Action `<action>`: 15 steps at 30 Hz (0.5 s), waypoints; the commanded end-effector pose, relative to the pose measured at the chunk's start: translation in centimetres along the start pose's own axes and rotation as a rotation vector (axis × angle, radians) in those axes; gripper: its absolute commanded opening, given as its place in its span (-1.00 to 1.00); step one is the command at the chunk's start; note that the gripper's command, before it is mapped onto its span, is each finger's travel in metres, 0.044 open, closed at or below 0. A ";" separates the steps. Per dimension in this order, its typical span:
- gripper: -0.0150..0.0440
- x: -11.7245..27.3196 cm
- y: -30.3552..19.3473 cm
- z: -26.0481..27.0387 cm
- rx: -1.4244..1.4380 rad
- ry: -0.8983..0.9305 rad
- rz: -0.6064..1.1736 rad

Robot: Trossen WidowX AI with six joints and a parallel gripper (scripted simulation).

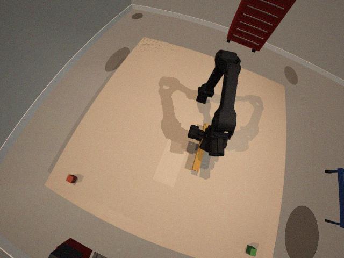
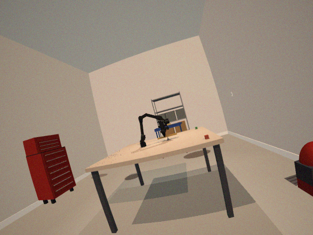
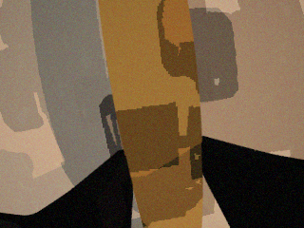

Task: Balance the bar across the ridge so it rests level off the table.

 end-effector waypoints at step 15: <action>0.07 0.0 0.0 0.0 0.000 0.000 0.000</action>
Point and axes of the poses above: the point midway between the two fingers, 35 mm back from their tips, its own x axis back along the fingers, its own z axis across the jaws, y = z × x, the point moved 2 cm from there along x, back along the fingers, and after that the axes turned 2 degrees about x, right-handed, at the moved point
